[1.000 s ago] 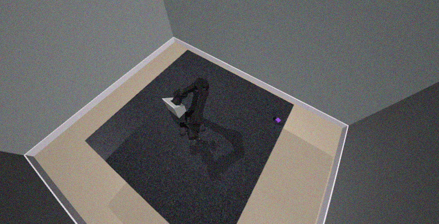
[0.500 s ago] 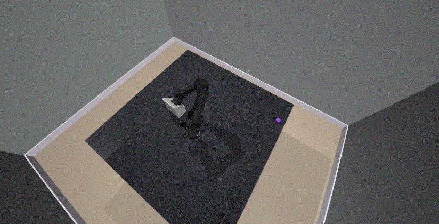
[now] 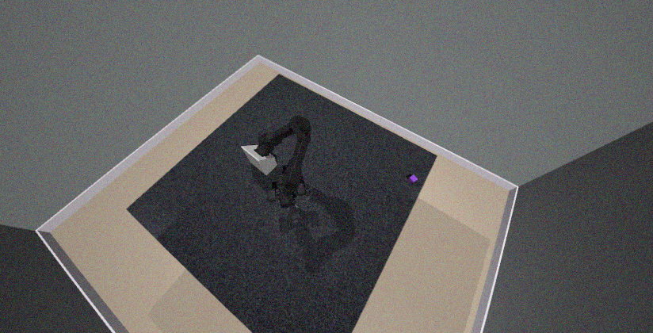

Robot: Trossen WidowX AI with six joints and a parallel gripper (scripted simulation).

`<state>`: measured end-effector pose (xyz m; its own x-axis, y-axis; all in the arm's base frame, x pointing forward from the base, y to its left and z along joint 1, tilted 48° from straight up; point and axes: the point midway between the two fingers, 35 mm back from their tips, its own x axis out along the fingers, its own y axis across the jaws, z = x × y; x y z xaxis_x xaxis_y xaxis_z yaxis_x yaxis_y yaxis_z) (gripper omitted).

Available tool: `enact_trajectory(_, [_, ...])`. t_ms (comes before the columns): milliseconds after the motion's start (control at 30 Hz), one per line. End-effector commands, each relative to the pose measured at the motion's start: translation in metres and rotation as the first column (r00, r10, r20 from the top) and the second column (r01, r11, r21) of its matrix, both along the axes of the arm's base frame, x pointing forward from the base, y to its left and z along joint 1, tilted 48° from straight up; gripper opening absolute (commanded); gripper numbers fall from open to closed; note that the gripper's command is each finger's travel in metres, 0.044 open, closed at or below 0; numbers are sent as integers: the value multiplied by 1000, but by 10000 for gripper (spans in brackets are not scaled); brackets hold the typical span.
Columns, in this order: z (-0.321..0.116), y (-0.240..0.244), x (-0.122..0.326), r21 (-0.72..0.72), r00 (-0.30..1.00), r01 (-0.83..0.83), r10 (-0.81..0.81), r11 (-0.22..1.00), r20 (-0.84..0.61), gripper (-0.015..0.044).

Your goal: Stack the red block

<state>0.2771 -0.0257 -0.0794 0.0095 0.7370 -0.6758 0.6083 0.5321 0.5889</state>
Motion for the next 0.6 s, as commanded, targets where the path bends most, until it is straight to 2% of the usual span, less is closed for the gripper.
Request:
enact_trajectory(0, [0,0,0,-1,1000,-2,2,1000,1,263])
enact_trajectory(233, [0,0,0,-1,1000,-2,2,1000,1,440])
enact_trajectory(567, [0,0,0,-1,1000,-2,2,1000,1,440])
